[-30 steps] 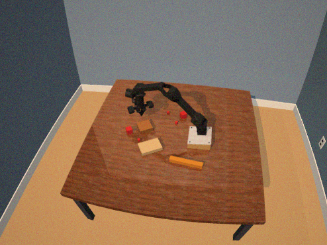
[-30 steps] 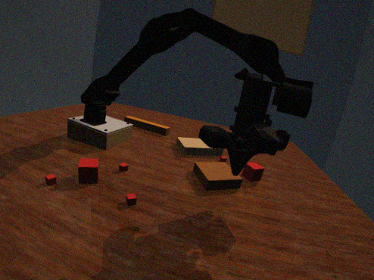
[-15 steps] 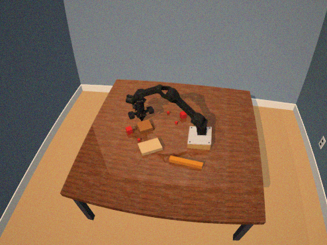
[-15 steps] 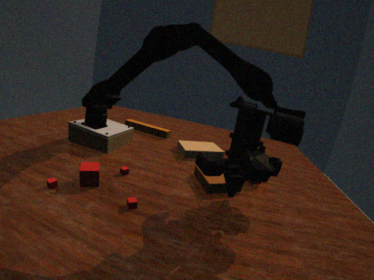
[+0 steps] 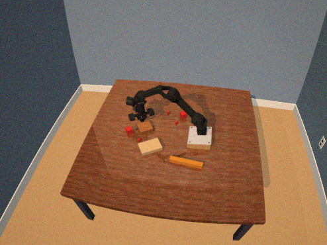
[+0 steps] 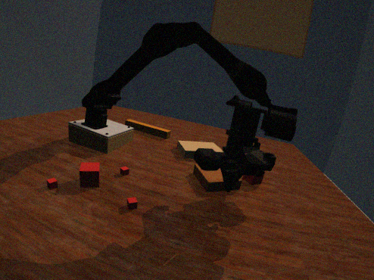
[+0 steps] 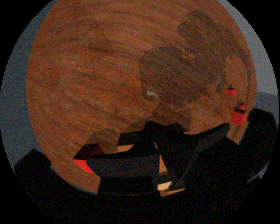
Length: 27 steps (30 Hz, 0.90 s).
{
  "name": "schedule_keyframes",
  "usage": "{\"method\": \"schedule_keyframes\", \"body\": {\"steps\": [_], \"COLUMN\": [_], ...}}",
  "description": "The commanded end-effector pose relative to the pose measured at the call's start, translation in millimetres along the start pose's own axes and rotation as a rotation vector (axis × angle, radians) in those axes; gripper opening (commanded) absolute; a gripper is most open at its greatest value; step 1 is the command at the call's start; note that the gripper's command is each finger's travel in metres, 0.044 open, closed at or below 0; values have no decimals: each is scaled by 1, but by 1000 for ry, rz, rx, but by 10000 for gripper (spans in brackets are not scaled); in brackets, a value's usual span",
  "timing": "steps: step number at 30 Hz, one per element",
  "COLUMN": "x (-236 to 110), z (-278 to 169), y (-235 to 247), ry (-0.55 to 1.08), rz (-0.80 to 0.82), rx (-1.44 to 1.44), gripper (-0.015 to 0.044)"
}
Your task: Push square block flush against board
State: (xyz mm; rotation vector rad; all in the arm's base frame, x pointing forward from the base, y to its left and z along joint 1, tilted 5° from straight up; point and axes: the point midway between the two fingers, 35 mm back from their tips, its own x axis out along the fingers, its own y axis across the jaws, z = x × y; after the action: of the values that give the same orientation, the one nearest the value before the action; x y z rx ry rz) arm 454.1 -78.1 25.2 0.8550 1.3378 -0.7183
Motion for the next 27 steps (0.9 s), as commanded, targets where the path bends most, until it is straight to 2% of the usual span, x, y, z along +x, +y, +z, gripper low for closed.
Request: {"method": "schedule_keyframes", "body": {"steps": [1, 27], "x": [1, 2], "z": [-9, -50], "y": [2, 2], "ry": [6, 9], "rz": [-2, -2], "rx": [-1, -1], "gripper": [0, 0]}}
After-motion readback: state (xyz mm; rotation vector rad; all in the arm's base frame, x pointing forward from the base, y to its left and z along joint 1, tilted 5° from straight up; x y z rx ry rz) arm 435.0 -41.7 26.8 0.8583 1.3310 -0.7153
